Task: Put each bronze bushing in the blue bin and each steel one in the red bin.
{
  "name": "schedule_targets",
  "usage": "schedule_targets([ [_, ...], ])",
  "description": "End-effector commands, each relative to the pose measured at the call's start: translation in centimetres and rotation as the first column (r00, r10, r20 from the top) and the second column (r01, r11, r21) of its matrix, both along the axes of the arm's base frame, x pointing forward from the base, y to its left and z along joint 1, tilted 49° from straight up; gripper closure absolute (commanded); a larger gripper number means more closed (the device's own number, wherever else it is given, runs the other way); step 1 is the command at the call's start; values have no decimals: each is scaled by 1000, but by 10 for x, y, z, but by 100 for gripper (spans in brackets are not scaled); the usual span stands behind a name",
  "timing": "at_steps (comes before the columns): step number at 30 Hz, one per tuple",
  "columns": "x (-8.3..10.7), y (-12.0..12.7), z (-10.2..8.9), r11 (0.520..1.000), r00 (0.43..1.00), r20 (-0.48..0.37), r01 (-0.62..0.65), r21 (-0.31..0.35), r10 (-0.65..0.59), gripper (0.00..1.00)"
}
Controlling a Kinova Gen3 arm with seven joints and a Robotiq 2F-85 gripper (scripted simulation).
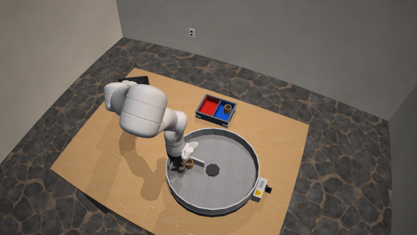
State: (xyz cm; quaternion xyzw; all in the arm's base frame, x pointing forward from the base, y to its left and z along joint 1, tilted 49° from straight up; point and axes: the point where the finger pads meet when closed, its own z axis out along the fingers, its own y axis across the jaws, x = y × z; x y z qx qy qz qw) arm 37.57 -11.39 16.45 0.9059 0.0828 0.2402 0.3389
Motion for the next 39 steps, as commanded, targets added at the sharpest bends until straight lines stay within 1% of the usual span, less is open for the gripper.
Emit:
schedule_targets([
  [1,0,1,-2,1000,1000,-3,-5,2,5,82],
  [15,1,-1,-1,1000,1000,0,0,0,0,82],
  [39,10,-11,-15,1000,1000,-3,-4,2,4,82],
])
